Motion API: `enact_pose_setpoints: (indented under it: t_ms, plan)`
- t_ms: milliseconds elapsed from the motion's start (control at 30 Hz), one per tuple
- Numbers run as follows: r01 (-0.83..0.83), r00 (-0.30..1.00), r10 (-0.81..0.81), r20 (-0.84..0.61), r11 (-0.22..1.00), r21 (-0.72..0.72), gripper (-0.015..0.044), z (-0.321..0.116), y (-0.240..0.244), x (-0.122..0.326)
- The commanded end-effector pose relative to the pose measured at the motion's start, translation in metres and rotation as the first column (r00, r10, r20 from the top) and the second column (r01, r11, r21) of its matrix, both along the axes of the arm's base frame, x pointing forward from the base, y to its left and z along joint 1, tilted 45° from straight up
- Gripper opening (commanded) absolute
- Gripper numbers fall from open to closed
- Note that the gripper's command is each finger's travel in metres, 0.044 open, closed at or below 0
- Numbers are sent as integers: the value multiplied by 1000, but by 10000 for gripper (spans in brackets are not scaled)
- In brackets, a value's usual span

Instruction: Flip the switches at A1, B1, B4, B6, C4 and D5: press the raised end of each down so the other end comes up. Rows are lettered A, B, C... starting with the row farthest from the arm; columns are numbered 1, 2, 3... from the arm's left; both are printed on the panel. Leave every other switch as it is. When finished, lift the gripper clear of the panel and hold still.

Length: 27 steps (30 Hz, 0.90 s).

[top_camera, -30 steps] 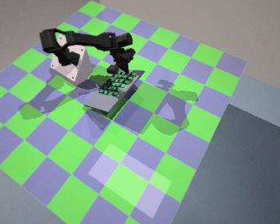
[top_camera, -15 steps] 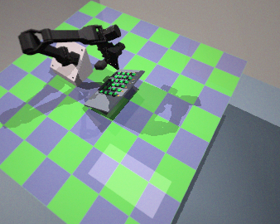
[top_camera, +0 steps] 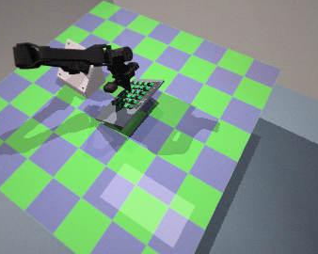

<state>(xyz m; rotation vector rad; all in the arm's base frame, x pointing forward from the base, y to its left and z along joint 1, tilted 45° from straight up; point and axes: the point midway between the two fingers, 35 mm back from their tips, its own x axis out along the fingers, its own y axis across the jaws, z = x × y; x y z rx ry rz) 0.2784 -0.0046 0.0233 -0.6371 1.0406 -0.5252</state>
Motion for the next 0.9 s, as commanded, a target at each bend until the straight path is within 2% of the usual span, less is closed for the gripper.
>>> enact_pose_setpoints:
  t_ms: [0,867]
  plan:
    - [-8,1000,8,-6,1000,1,0,-4,-2,2]
    - [-8,1000,8,-5,1000,0,0,-16,-16,11]
